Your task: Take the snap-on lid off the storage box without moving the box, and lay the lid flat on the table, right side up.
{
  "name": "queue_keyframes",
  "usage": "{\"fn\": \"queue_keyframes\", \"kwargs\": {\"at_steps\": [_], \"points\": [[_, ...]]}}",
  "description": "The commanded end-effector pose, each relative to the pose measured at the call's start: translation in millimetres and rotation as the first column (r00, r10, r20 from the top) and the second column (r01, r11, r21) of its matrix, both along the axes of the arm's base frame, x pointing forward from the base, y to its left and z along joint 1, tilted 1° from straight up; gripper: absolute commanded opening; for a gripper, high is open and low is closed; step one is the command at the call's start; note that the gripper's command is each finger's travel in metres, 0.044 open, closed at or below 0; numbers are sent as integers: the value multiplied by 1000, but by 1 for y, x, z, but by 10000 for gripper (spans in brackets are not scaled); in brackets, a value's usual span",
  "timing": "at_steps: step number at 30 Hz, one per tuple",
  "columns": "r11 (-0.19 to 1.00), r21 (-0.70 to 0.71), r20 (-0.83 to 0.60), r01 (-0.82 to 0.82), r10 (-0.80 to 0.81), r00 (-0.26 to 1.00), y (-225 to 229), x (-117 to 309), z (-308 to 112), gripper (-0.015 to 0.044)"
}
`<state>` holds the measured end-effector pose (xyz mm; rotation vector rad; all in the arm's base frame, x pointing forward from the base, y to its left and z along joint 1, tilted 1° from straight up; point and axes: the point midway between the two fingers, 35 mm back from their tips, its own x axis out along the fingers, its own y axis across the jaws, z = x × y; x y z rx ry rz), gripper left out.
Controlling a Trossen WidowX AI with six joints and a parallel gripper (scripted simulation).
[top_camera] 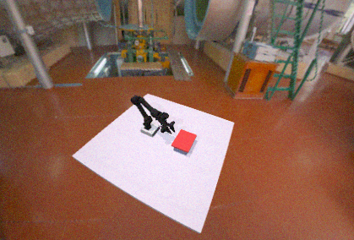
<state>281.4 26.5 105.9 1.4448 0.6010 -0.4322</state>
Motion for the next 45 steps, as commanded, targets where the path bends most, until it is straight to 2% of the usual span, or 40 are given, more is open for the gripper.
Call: {"fn": "queue_keyframes", "kwargs": {"at_steps": [1,39,42,45], "points": [[1000,3,-5,-1,1,1000,1,5,-5,235],[1000,4,-1,-1,1,1000,6,49,-43,235],[1000,4,-1,-1,1,1000,6,49,-43,156],[1000,4,-1,-1,1,1000,6,49,-43,136]]}}
